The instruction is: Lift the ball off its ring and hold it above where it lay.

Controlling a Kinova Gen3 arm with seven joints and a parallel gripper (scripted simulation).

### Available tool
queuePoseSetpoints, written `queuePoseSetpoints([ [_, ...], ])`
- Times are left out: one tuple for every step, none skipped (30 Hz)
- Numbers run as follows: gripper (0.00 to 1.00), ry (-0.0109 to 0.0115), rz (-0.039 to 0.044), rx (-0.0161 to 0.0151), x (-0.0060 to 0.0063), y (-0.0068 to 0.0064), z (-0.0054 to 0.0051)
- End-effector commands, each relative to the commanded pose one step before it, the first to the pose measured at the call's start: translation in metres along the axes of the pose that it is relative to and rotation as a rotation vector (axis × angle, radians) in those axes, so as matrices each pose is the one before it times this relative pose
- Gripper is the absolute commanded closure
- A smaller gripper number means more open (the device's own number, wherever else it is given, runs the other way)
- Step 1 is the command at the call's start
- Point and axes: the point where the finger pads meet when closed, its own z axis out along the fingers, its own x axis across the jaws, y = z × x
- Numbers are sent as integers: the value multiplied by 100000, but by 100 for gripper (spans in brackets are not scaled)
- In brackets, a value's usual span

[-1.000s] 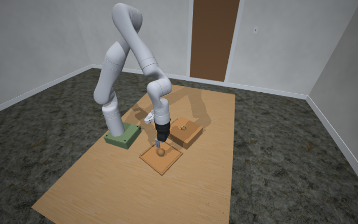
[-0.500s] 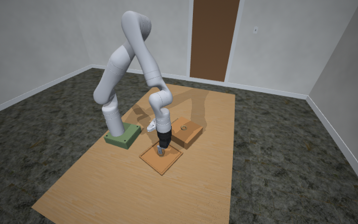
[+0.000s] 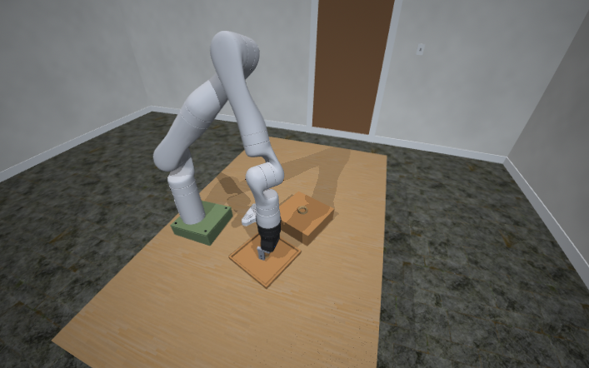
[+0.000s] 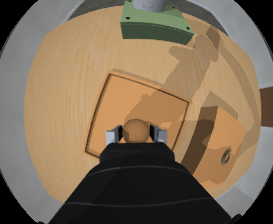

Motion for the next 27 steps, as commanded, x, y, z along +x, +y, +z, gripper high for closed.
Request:
queuePoseSetpoints([
  [0,-28,171,99,-73,-28,48],
  [0,0,0,0,0,0,0],
  [0,0,0,0,0,0,0],
  [0,0,0,0,0,0,0],
  [0,0,0,0,0,0,0],
  [0,0,0,0,0,0,0],
  [0,0,0,0,0,0,0],
  [100,0,0,0,0,0,0],
  [100,0,0,0,0,0,0],
  [100,0,0,0,0,0,0],
  [100,0,0,0,0,0,0],
  [100,0,0,0,0,0,0],
  [100,0,0,0,0,0,0],
  [100,0,0,0,0,0,0],
  [100,0,0,0,0,0,0],
  [100,0,0,0,0,0,0],
  [100,0,0,0,0,0,0],
  [100,0,0,0,0,0,0],
  [100,0,0,0,0,0,0],
  [100,0,0,0,0,0,0],
  [100,0,0,0,0,0,0],
  [100,0,0,0,0,0,0],
  [100,0,0,0,0,0,0],
  [100,0,0,0,0,0,0],
  [100,0,0,0,0,0,0],
  [100,0,0,0,0,0,0],
  [100,0,0,0,0,0,0],
])
